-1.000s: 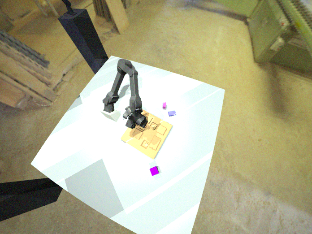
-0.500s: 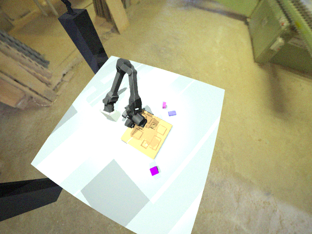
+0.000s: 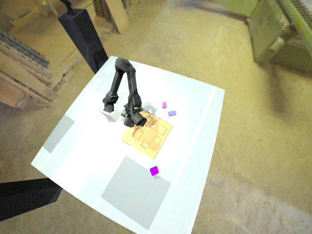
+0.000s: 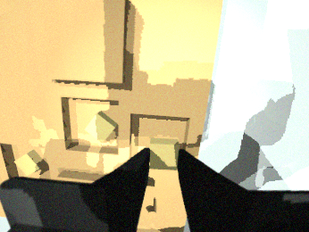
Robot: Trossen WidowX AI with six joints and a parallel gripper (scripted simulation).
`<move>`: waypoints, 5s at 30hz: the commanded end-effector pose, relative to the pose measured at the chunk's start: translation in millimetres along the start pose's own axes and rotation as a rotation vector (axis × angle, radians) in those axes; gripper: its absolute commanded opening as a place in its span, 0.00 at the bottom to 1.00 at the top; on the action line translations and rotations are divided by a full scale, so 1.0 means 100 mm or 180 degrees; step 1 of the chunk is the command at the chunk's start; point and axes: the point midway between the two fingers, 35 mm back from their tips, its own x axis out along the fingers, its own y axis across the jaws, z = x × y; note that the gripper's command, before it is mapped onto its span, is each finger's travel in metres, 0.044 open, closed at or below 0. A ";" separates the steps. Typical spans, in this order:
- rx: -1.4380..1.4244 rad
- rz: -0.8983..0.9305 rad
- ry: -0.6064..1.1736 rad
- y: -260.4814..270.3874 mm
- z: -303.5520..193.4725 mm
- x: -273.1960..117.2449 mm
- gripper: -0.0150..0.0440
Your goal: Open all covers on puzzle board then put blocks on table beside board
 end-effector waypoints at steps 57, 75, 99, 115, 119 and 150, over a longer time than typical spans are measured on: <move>-0.0019 0.0051 -0.0120 0.45 -0.71 -0.68 0.39; -0.0029 0.0059 -0.0088 0.60 -1.33 -0.67 0.39; -0.0044 0.0033 0.0005 0.60 -1.96 -0.62 0.39; -0.0046 0.0034 -0.0009 0.64 -1.95 -0.36 0.39; -0.0047 0.0034 -0.0010 0.64 -1.95 -0.30 0.39; -0.0047 0.0035 0.0002 0.63 -1.96 0.21 0.39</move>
